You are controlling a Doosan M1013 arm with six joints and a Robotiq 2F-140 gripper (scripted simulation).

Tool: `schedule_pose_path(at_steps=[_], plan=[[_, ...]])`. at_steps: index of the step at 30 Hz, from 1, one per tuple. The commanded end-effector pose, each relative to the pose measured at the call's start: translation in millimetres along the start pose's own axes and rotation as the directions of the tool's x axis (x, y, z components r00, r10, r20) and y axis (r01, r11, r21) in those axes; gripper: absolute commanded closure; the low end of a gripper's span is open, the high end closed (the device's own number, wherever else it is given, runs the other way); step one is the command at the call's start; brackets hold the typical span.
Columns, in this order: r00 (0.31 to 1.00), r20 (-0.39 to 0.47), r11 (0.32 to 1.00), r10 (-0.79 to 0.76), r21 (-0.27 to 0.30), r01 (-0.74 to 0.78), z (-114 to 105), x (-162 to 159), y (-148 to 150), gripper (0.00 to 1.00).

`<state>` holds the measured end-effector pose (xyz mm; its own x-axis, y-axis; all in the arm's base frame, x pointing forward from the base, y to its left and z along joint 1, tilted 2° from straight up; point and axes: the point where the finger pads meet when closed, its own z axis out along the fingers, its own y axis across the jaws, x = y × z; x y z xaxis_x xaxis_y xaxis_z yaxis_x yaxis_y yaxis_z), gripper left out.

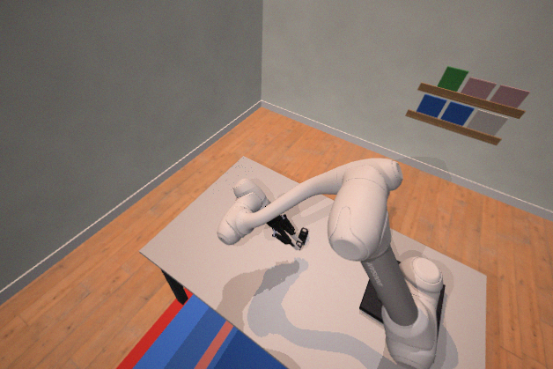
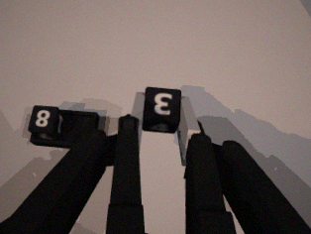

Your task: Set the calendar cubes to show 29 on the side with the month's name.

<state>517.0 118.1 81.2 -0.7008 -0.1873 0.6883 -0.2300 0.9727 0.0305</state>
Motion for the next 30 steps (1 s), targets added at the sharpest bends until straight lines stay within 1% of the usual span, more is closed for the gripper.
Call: schedule_pose_path(at_steps=[1, 20, 30], plan=[[1.000, -0.002, 1.000, 0.000, 0.000, 0.000, -0.1, -0.3, 0.0, 0.76], [1.000, -0.002, 1.000, 0.000, 0.000, 0.000, 1.3, -1.6, 0.0, 0.76], [1.000, -0.002, 1.000, 0.000, 0.000, 0.000, 7.9, -8.2, 0.0, 0.76]])
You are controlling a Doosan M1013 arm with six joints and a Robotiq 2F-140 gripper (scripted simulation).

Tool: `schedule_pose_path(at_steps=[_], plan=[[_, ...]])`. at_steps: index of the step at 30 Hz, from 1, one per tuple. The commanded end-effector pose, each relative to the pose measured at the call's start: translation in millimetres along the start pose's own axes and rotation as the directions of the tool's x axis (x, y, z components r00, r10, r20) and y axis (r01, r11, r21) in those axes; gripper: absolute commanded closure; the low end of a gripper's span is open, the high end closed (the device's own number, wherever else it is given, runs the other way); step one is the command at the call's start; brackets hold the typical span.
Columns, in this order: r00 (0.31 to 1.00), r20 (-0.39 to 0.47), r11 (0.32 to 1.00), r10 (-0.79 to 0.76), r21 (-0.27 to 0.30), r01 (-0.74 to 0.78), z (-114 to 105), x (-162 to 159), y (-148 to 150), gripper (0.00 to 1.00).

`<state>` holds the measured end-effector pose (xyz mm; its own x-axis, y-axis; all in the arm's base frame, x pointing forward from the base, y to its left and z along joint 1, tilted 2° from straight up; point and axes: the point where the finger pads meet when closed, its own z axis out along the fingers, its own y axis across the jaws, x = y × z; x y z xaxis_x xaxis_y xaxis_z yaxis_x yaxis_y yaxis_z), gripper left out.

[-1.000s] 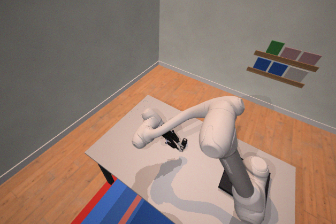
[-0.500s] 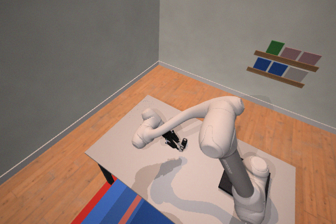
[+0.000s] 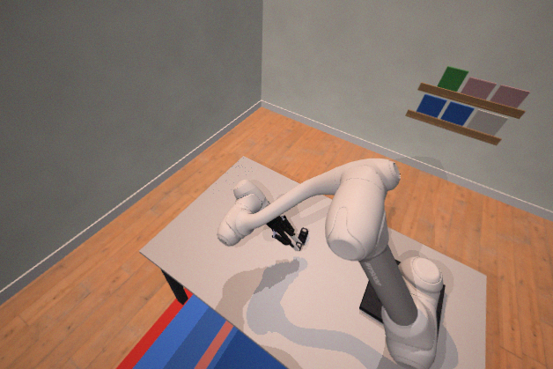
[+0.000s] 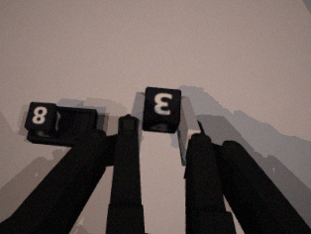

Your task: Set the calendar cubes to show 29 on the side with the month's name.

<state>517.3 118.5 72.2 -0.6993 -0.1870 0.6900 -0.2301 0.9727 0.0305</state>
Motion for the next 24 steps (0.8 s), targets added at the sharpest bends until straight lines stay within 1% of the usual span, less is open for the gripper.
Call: schedule_pose_path(at_steps=[1, 24], plan=[[1.000, 0.000, 1.000, 0.000, 0.000, 0.000, 3, -3, 0, 0.76], [1.000, 0.000, 1.000, 0.000, 0.000, 0.000, 26, -26, 0, 0.76]])
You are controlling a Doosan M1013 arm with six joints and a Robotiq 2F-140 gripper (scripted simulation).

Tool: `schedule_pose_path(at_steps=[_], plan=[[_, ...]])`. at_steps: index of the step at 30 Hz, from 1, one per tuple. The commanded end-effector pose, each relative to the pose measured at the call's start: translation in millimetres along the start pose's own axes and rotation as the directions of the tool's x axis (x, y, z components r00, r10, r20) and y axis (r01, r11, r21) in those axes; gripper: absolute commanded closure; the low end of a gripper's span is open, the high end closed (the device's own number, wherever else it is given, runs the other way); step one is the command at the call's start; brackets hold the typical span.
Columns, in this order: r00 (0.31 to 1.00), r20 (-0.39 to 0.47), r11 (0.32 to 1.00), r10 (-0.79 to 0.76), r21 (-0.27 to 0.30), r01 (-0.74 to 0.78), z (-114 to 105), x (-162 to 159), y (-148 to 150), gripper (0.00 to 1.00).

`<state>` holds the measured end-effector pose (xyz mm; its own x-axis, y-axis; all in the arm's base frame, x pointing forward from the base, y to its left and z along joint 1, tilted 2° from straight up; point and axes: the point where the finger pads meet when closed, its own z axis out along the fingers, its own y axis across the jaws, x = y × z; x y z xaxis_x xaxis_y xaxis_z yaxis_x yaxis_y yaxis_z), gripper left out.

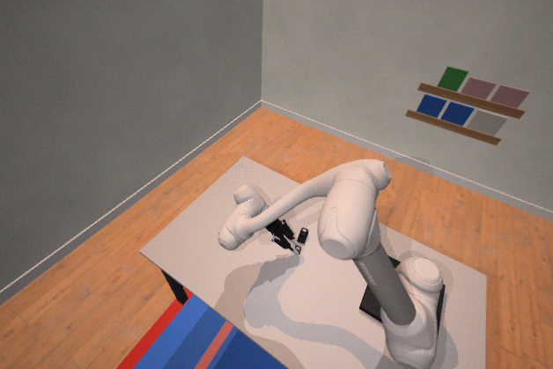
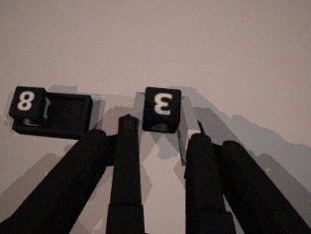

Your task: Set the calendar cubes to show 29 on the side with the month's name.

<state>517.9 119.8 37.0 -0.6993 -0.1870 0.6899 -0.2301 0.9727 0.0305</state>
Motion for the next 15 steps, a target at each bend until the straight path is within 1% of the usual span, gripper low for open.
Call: schedule_pose_path(at_steps=[1, 15], plan=[[1.000, 0.000, 1.000, 0.000, 0.000, 0.000, 2, -2, 0, 0.76], [1.000, 0.000, 1.000, 0.000, 0.000, 0.000, 13, -13, 0, 0.76]])
